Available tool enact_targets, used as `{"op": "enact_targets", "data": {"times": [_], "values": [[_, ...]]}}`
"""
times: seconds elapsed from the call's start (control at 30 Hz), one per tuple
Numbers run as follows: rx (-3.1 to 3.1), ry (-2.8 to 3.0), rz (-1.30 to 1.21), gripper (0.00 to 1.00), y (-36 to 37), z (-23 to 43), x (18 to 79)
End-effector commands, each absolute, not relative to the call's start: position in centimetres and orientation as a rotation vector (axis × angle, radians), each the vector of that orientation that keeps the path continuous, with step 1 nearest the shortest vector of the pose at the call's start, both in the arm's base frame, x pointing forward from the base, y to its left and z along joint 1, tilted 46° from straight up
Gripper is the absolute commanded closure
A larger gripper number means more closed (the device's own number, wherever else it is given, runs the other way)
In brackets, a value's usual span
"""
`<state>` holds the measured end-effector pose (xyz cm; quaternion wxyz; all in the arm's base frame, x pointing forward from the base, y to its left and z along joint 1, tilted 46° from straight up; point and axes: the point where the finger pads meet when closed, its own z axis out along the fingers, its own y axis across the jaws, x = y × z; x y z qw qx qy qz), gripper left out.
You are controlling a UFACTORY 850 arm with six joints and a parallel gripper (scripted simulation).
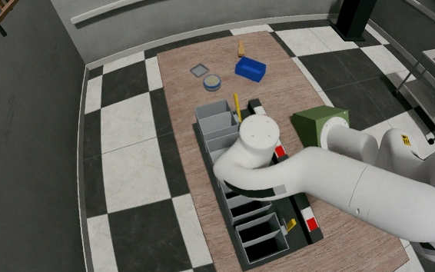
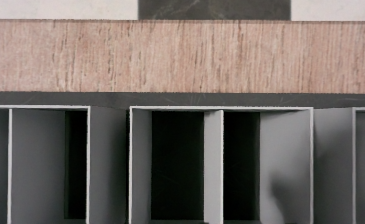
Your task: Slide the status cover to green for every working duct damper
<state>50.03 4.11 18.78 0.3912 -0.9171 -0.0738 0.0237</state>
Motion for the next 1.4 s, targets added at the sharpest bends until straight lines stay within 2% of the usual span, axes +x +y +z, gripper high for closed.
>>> {"op": "enact_targets", "data": {"times": [0.0, 1.2, 1.37], "values": [[-2.33, -0.187, 0.058, 0.61, 4.1, 18.8, 50.1], [-2.33, -0.187, 0.058, 0.61, 4.1, 18.8, 50.1], [-2.321, -0.187, 0.059, 0.61, 3.9, 18.1, 45.7]]}}
